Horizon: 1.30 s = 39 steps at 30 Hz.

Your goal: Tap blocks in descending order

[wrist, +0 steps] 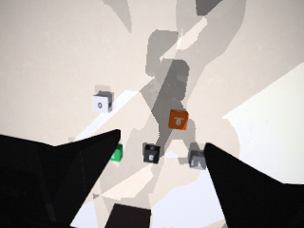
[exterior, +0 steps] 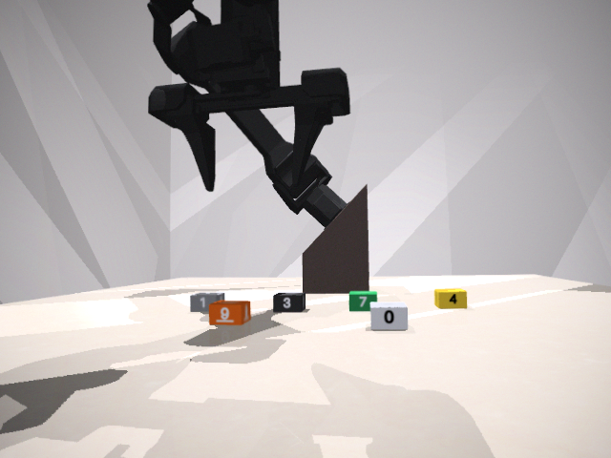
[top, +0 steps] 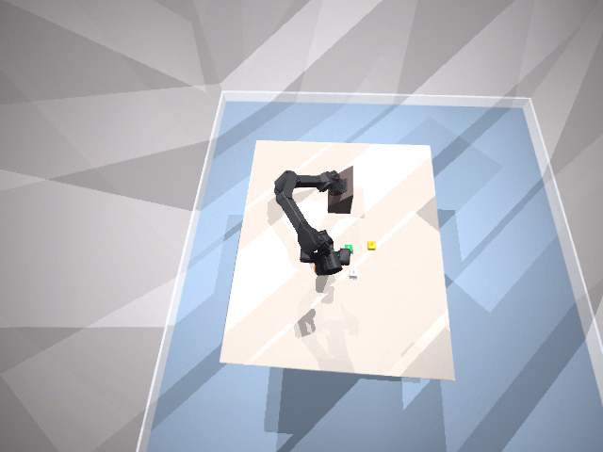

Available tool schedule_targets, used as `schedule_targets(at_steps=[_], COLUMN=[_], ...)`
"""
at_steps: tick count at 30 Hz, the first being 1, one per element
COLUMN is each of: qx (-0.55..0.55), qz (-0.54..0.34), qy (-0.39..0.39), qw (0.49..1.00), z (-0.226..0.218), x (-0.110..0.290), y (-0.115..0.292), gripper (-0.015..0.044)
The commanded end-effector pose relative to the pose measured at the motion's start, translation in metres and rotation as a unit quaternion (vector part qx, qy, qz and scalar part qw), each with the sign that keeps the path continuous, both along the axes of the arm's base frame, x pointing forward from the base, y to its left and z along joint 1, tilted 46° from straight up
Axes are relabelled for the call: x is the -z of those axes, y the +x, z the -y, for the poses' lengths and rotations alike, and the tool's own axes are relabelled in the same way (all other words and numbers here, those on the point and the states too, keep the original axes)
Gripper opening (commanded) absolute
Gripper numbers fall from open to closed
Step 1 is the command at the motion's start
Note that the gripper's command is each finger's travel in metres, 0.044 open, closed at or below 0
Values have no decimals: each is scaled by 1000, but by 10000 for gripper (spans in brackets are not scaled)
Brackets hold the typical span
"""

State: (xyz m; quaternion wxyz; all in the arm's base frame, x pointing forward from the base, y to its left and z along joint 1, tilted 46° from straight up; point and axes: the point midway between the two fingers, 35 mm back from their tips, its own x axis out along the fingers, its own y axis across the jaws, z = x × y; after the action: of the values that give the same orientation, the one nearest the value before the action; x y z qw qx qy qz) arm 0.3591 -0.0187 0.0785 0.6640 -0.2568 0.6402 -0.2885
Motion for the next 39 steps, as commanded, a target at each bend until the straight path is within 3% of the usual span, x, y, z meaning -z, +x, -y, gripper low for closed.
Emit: schedule_targets(at_steps=[1,23,30,37,39], qx=[-4,-4,-4,-4,-4], qz=[-6,-6,-6,-6,-6], qy=[-5,-5,-6,-7,-7], qw=[1000,1000,1000,1000,1000], z=[20,20,77,79,79], x=[-19,-19,35,37,37], y=[-10,-10,-9,-10,-10], gripper=[400,400,216,32,20])
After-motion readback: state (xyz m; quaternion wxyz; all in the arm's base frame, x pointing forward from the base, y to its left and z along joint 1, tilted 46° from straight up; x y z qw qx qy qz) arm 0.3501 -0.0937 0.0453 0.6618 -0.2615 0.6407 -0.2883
